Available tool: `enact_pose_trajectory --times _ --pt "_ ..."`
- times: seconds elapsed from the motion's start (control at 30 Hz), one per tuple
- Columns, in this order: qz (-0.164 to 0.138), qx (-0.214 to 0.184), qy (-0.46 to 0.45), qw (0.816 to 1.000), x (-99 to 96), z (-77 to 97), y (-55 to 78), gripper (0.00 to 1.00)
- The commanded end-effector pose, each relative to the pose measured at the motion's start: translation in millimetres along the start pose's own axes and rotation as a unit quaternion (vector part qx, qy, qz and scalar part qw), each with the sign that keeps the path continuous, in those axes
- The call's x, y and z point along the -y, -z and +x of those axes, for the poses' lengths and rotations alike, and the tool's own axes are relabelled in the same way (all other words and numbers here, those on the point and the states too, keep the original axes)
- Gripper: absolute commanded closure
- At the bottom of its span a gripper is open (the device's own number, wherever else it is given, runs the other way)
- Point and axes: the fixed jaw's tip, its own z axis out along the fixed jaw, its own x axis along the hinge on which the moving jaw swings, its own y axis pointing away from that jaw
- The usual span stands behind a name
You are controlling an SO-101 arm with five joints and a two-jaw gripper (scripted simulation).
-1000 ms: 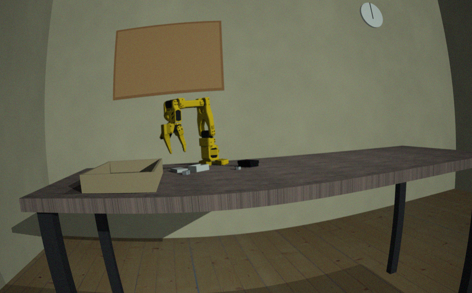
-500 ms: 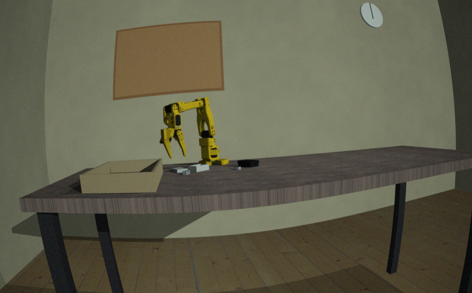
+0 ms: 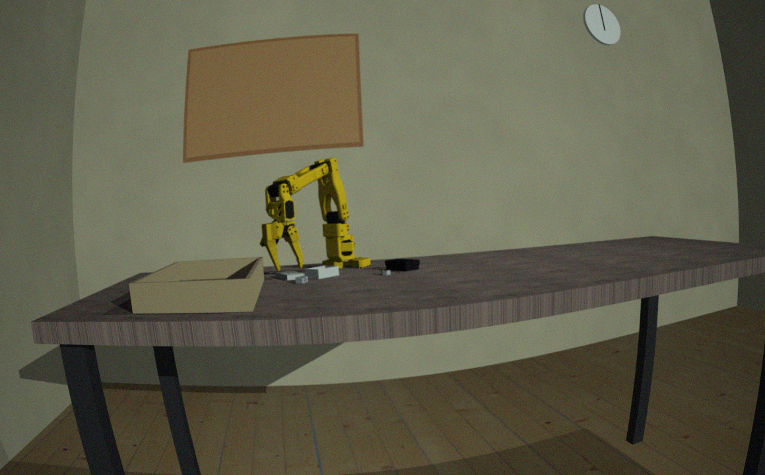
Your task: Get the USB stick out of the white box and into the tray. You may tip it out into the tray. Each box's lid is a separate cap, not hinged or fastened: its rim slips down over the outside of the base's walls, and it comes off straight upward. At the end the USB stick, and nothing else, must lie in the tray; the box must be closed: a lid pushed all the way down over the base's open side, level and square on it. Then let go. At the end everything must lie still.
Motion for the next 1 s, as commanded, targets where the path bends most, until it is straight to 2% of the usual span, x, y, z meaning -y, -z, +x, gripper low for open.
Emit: enact_pose_trajectory --times 0.0,0.27,0.97 --pt "-0.015 -0.007 0.001 1.000 -4.3 -0.1 -1.4 0.71" --pt "-0.015 -0.007 0.001 1.000 -3.6 -0.4 -6.8 0.71" --pt "-0.015 -0.007 0.001 1.000 -3.5 -0.4 -6.9 0.71"
